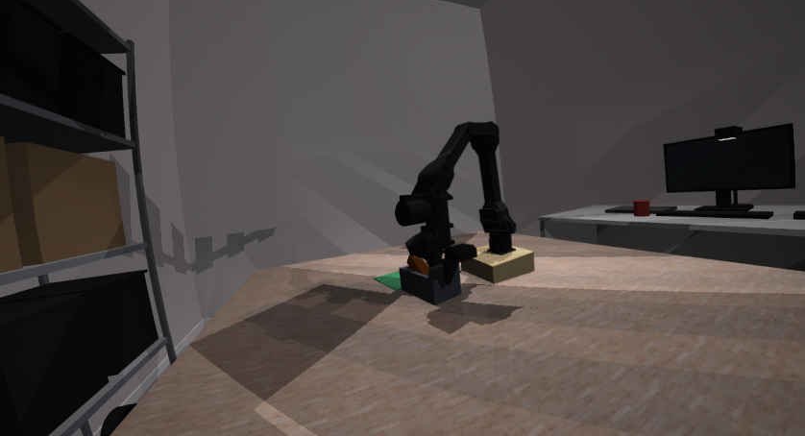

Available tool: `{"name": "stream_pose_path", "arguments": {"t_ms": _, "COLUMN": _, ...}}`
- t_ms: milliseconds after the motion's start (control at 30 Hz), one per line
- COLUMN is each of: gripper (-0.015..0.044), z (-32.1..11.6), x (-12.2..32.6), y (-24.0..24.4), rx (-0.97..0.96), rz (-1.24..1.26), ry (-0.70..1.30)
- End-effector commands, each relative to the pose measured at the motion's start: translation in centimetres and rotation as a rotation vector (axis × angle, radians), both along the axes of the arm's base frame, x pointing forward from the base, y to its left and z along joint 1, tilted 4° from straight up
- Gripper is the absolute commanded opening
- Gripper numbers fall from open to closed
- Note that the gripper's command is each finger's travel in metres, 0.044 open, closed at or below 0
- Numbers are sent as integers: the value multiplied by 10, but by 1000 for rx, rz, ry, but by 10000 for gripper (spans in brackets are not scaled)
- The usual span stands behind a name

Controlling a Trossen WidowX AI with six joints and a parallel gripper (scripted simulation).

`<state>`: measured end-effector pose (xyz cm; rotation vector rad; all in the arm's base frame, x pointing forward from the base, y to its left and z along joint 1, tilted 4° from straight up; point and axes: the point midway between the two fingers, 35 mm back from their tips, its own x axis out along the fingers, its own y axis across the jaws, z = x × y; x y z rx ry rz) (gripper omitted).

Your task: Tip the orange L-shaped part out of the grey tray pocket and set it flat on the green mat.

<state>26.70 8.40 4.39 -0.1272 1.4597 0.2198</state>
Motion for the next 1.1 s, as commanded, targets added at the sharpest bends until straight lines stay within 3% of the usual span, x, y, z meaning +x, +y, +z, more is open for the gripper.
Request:
{"name": "stream_pose_path", "arguments": {"t_ms": 0, "gripper": 180, "z": -8, "x": -2, "y": -2, "rx": -9, "rz": -5, "ry": 12}}
{"name": "stream_pose_path", "arguments": {"t_ms": 1067, "gripper": 180, "z": 6, "x": -6, "y": 9, "rx": -8, "rz": -5, "ry": 12}}
